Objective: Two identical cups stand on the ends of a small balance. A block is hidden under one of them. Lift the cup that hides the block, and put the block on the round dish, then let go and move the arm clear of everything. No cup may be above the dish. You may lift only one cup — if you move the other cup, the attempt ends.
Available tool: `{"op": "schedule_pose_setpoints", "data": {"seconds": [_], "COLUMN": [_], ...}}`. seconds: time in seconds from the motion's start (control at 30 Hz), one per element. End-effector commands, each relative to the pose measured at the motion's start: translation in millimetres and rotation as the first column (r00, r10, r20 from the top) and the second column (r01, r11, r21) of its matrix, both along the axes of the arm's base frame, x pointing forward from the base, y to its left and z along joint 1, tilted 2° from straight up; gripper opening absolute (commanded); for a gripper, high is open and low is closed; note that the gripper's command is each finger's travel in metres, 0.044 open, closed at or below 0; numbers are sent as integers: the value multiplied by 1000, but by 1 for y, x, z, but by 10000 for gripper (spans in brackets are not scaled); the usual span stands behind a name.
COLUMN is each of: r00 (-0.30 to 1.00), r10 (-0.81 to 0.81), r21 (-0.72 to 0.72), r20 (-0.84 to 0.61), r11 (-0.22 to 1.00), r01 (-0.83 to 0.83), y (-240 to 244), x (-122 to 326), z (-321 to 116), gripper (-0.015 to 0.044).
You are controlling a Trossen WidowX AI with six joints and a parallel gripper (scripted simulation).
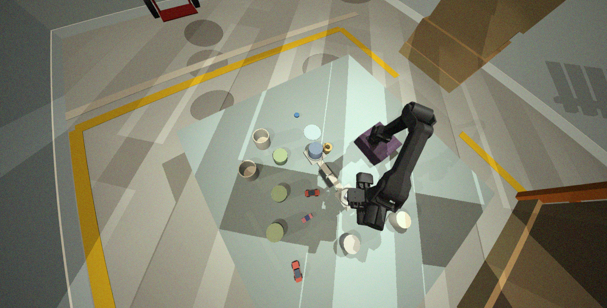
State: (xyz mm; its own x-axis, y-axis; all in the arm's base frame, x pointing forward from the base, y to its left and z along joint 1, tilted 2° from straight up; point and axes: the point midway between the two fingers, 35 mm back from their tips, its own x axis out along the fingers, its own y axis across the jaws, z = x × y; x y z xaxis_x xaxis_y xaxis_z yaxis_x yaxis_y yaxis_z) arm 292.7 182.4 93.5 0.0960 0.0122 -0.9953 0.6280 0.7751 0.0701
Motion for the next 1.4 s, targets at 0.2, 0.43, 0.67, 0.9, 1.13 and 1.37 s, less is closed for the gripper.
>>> {"op": "schedule_pose_setpoints", "data": {"seconds": [0.2, 0.43, 0.67, 0.9, 1.13, 1.37], "r00": [948, 874, 874, 874, 874, 874], "r10": [-318, -484, -484, -484, -484, -484], "r21": [13, 11, 11, 11, 11, 11], "r20": [-31, -47, -47, -47, -47, -47], "r11": [948, 875, 875, 875, 875, 875], "r01": [318, 485, 485, 485, 485, 485], "y": [-17, -27, -27, -27, -27, -27], "x": [3, 5, 5, 6, 7, 7], "z": [5, 7, -3, -12, -23, -34], "gripper": [260, 260, 260, 260, 260, 260]}}
